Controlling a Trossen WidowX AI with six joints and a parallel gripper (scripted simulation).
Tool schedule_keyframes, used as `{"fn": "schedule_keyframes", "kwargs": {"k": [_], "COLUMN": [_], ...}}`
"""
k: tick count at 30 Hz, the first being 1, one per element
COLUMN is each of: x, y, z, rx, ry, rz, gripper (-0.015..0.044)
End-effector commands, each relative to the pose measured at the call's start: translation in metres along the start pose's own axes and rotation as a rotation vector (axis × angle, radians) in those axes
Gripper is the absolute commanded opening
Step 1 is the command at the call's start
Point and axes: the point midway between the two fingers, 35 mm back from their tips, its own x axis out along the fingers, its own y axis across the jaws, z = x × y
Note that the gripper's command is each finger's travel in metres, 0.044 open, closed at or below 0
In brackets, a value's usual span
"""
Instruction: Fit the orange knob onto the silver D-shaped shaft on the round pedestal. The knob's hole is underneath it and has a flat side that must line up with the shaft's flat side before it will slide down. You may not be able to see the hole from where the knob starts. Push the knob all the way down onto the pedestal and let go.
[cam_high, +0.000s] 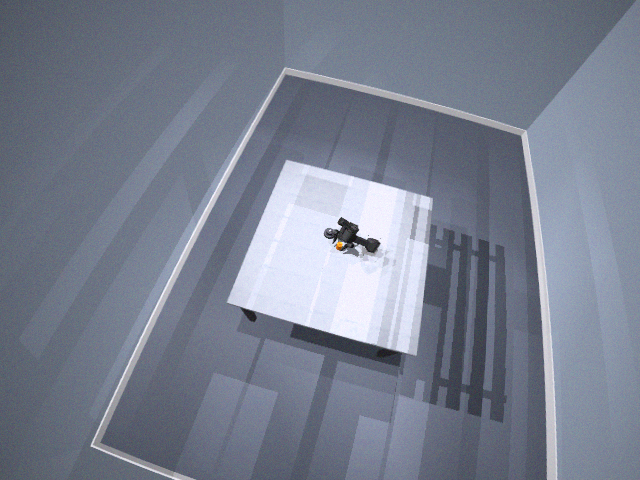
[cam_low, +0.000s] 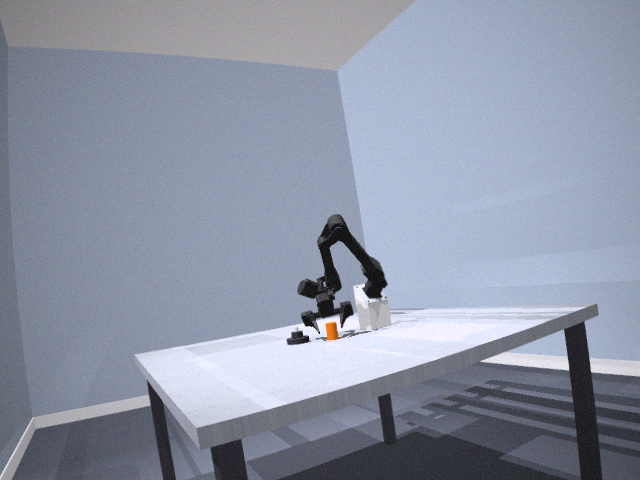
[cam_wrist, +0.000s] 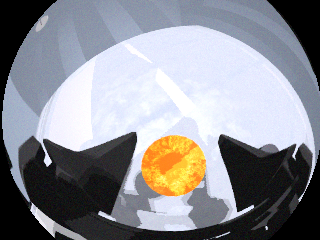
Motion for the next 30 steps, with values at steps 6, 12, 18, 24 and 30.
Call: {"fn": "schedule_keyframes", "kwargs": {"k": [6, 12, 18, 24, 30], "x": [0.000, -0.011, -0.025, -0.039, -0.050], "y": [-0.001, -0.011, -0.008, -0.002, 0.005], "z": [0.000, -0.010, -0.004, 0.020, 0.047], "rx": [-0.006, -0.004, 0.001, -0.036, -0.039], "ry": [0.002, 0.029, 0.056, 0.054, 0.023], "rz": [-0.004, -0.057, -0.069, -0.044, -0.015], "gripper": [0.0440, 0.0440, 0.0440, 0.0440, 0.0440]}}
